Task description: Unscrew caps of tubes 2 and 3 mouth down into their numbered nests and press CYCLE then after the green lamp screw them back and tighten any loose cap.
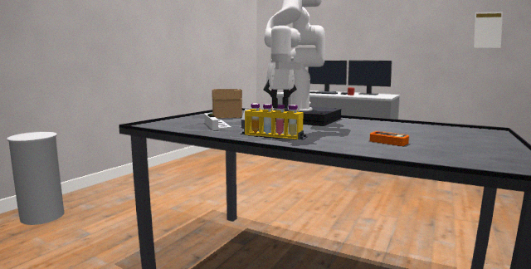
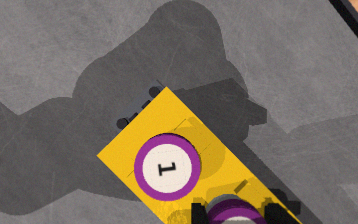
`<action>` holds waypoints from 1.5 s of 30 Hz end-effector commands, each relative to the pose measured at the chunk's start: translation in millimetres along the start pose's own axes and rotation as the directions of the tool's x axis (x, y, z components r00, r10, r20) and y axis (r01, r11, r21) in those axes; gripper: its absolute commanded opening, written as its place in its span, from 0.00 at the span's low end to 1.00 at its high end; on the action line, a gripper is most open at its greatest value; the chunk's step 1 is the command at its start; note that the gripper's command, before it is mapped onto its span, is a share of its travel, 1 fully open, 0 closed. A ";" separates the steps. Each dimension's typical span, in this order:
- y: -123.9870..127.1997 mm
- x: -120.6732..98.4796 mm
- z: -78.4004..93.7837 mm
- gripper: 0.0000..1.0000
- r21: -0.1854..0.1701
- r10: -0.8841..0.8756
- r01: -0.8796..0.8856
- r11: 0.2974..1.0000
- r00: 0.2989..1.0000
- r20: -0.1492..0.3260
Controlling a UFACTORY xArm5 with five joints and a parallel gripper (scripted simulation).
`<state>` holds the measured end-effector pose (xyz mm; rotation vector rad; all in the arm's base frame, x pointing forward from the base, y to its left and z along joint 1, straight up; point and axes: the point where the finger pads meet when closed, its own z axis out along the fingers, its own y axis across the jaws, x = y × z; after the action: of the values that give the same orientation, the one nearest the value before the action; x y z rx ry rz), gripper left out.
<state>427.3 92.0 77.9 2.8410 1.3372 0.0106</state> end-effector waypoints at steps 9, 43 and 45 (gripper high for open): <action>0.8 1.1 -1.4 0.00 0.001 0.000 0.000 1.000 1.000 -0.006; 0.8 1.0 -1.8 0.00 -0.006 -0.997 0.997 0.071 0.071 -0.002; 0.8 1.0 -1.8 0.00 -0.006 -1.000 1.000 0.000 0.000 -0.001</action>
<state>427.3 91.9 78.4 1.1856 2.9026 0.0065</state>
